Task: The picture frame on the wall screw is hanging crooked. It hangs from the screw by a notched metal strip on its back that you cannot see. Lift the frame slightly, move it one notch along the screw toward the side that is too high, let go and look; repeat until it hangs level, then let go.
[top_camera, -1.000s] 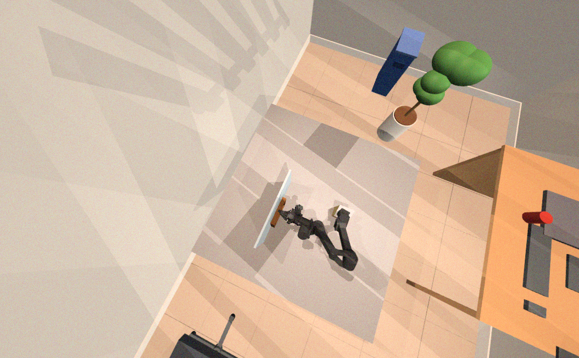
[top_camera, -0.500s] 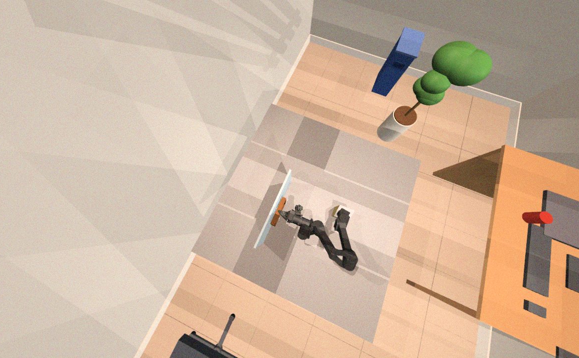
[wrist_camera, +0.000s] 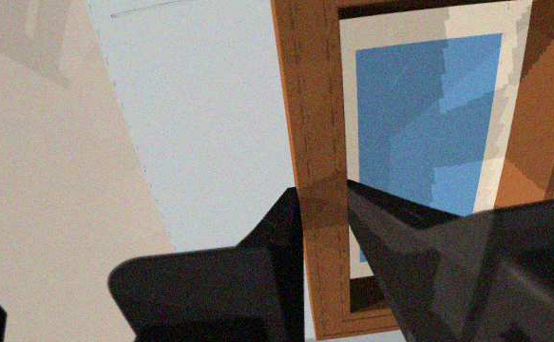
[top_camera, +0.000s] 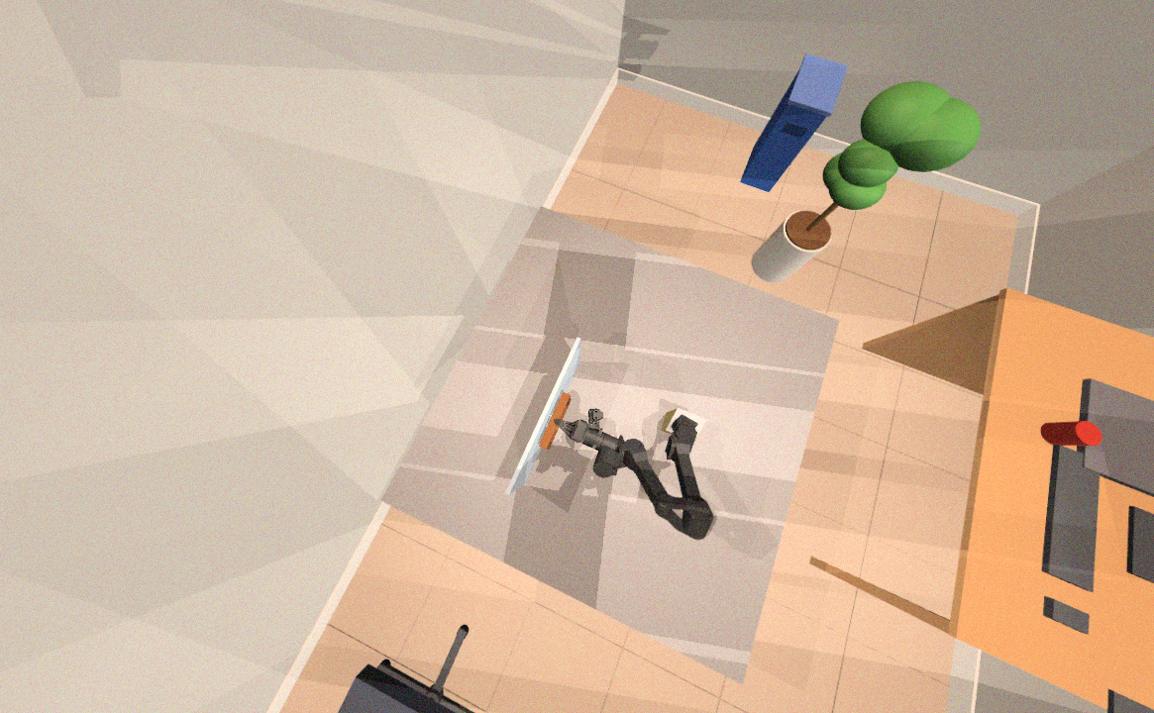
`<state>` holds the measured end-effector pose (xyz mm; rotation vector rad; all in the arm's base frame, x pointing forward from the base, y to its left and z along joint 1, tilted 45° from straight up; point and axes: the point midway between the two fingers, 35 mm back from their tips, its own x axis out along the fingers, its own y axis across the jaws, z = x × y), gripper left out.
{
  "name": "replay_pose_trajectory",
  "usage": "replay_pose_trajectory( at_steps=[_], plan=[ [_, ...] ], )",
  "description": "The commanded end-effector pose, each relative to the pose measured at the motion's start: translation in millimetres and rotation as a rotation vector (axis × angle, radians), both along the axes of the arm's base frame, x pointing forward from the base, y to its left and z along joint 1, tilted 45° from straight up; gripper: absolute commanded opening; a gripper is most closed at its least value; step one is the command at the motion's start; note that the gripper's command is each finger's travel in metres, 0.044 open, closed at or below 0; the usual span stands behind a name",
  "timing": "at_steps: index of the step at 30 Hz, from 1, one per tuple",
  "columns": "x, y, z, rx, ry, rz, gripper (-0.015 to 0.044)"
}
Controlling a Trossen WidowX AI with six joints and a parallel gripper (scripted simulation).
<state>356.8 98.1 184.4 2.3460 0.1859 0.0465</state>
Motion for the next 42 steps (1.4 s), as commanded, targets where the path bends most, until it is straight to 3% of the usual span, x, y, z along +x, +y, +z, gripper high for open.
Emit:
replay_pose_trajectory(
  at_steps=[1,9,14,27,33,42],
  plan=[
    [0,0,0,0.002,0.0,0.0,0.0053],
    [0,0,0,0.002,0.0,0.0,0.026],
    [-5,0,2,0.016,0.003,0.0,0.026],
    [-95,-13,3,0.284,0.045,-0.008,0.026],
    [-92,-16,7,0.271,0.044,-0.003,0.026],
    [-117,-61,42,0.292,0.05,-0.009,0.026]
  ],
)
